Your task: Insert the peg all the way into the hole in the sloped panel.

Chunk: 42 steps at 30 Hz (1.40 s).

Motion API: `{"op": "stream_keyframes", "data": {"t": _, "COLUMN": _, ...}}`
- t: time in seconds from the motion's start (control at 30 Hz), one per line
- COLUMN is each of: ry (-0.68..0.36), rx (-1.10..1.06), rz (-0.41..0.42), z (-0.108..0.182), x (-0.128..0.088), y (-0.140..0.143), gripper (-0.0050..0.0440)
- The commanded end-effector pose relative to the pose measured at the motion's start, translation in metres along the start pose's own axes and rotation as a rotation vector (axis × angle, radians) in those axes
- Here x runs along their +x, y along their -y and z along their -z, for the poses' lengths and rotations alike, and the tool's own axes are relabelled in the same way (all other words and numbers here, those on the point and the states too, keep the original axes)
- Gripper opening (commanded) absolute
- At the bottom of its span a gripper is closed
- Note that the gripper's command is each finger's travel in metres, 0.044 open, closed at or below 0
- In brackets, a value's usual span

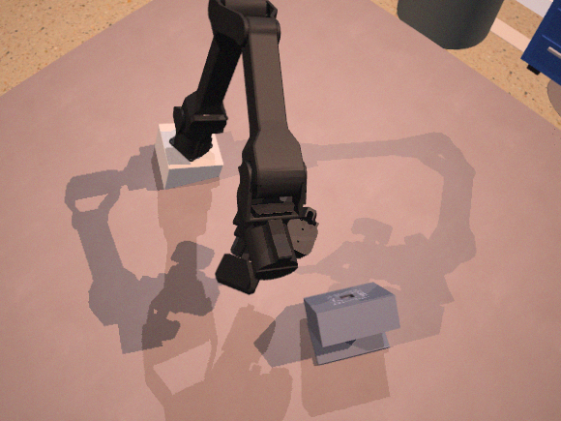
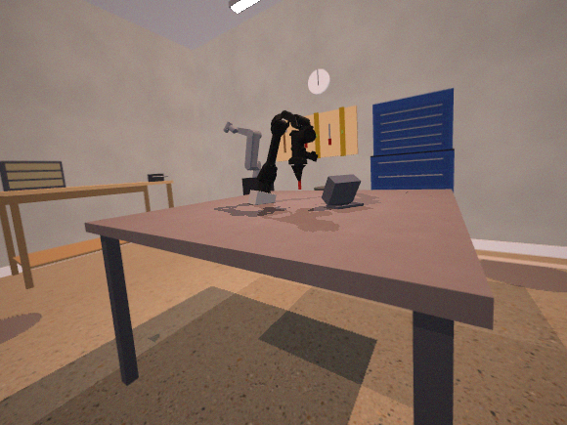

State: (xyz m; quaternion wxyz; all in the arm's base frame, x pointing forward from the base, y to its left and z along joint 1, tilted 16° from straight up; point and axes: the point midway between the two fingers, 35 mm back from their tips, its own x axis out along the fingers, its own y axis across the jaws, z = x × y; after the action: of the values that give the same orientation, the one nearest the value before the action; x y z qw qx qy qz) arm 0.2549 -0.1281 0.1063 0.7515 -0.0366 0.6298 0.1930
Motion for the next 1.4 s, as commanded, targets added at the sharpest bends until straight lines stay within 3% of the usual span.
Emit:
{"op": "stream_keyframes", "data": {"t": 0.0, "ry": 0.023, "rx": -0.014, "rz": 0.039, "z": -0.015, "x": -0.013, "y": -0.007, "gripper": 0.0}}
{"op": "stream_keyframes", "data": {"t": 1.37, "ry": 0.04, "rx": -0.015, "rz": 0.028, "z": -0.083, "x": -0.024, "y": -0.105, "gripper": 0.0}}
